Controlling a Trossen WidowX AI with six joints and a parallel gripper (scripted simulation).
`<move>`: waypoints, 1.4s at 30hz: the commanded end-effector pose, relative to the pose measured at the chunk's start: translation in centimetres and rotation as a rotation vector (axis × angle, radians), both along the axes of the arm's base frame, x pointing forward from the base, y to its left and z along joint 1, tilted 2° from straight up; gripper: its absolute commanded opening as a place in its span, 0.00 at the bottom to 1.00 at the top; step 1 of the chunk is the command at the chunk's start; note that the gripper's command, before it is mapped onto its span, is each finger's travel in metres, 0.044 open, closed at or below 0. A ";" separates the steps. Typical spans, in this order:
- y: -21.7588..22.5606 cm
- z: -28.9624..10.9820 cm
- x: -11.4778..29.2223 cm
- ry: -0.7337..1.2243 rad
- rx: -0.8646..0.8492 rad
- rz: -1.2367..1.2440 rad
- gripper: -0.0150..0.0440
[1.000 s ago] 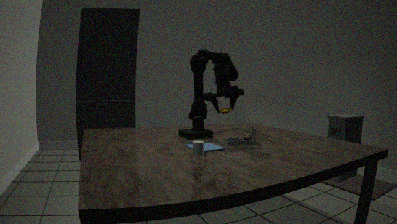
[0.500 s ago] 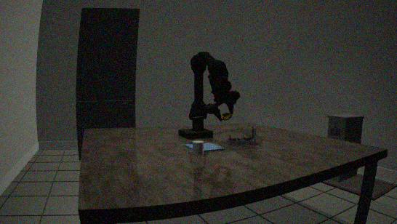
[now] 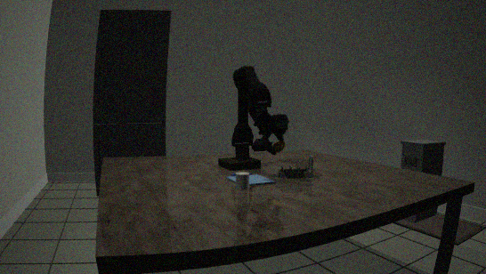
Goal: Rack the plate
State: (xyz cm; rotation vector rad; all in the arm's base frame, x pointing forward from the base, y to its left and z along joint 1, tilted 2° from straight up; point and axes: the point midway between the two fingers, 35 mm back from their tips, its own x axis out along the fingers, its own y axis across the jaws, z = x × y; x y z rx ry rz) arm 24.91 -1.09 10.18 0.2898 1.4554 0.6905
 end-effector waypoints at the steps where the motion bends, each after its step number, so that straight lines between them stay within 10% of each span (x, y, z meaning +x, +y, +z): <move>1: 0.2 -0.7 -0.2 -0.058 0.077 0.049 0.25; 42: -1.3 -2.8 -0.2 -1.056 0.356 0.206 0.25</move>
